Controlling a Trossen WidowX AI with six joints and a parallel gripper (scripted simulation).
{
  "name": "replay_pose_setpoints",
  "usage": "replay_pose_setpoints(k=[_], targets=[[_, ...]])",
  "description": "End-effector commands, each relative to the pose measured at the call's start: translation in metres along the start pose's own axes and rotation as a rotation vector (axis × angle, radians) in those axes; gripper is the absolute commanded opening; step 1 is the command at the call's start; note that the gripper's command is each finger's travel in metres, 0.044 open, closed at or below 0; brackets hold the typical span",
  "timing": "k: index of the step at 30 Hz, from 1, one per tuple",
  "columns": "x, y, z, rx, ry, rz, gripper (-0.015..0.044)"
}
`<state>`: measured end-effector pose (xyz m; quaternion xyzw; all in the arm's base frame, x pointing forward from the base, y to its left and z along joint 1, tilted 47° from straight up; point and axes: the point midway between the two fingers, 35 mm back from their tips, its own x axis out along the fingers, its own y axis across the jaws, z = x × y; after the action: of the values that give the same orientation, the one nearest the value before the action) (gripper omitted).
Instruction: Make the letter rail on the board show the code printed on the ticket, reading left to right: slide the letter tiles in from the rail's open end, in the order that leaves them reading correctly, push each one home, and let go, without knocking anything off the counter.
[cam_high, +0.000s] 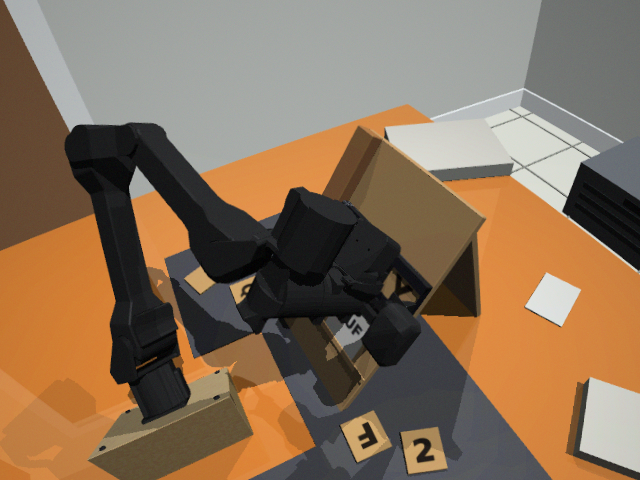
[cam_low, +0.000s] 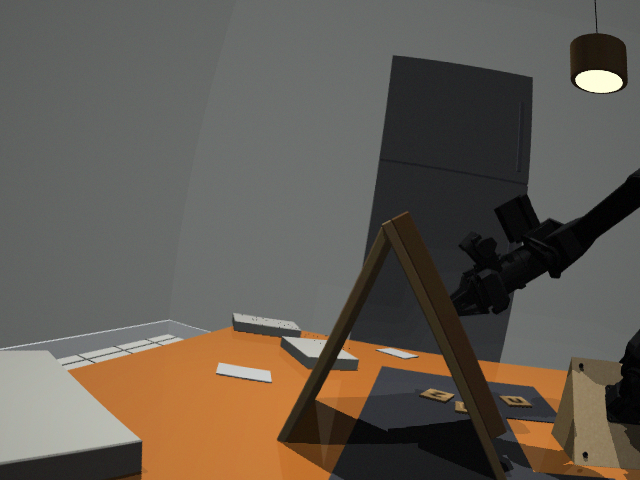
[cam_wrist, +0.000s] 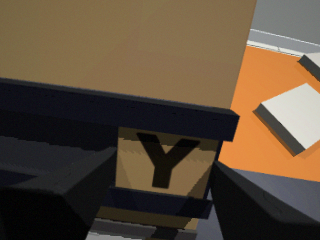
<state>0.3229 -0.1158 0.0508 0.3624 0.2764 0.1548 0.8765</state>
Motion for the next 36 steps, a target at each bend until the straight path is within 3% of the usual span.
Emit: replay_pose_setpoints(k=[1, 36], targets=[[0.000, 0.002, 0.001, 0.002, -0.002, -0.003, 0.0000], [0.000, 0.022, 0.001, 0.003, -0.002, -0.003, 0.0000]])
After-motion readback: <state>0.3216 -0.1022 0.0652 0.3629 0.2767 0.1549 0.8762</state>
